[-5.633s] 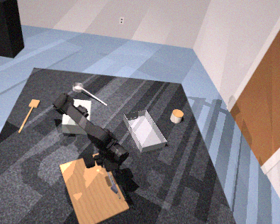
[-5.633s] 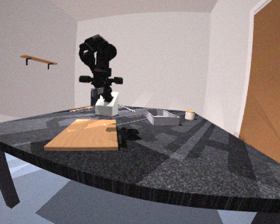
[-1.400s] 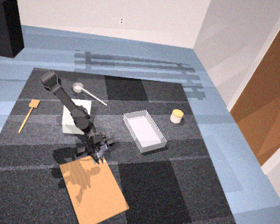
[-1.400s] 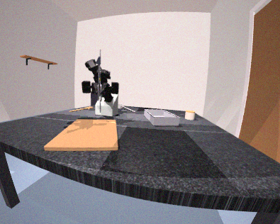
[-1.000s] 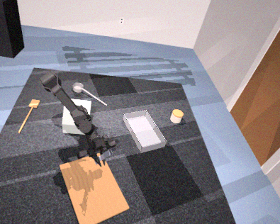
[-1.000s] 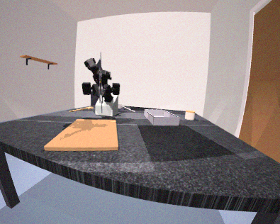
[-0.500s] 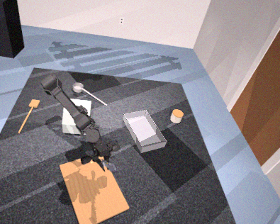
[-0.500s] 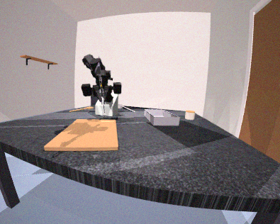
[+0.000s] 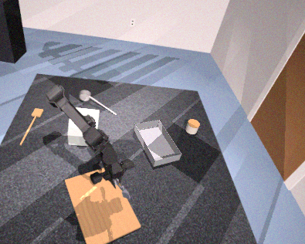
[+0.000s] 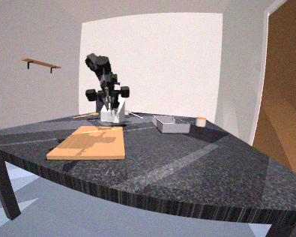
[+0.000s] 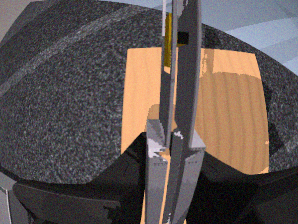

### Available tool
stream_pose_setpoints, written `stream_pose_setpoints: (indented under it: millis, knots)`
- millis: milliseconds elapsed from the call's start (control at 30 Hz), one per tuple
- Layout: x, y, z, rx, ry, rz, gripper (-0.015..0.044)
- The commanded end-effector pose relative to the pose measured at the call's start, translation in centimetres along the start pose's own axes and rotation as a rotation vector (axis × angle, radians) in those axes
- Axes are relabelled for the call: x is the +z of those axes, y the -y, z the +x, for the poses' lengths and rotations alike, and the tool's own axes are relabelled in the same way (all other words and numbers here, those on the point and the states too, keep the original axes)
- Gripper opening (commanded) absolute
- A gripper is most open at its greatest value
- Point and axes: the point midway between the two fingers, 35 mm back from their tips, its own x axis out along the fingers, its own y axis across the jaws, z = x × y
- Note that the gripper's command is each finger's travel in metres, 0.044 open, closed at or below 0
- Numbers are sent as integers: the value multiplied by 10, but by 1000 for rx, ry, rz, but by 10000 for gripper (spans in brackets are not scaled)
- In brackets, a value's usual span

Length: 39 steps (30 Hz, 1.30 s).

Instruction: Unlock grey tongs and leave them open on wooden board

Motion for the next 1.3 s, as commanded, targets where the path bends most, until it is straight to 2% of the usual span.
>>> stream_pose_setpoints:
  millis: [0, 1267]
  knots:
    - [6, 0, -1, -3, -57, 16, -150]
    - [10, 17, -32, -138, -605, -13, -150]
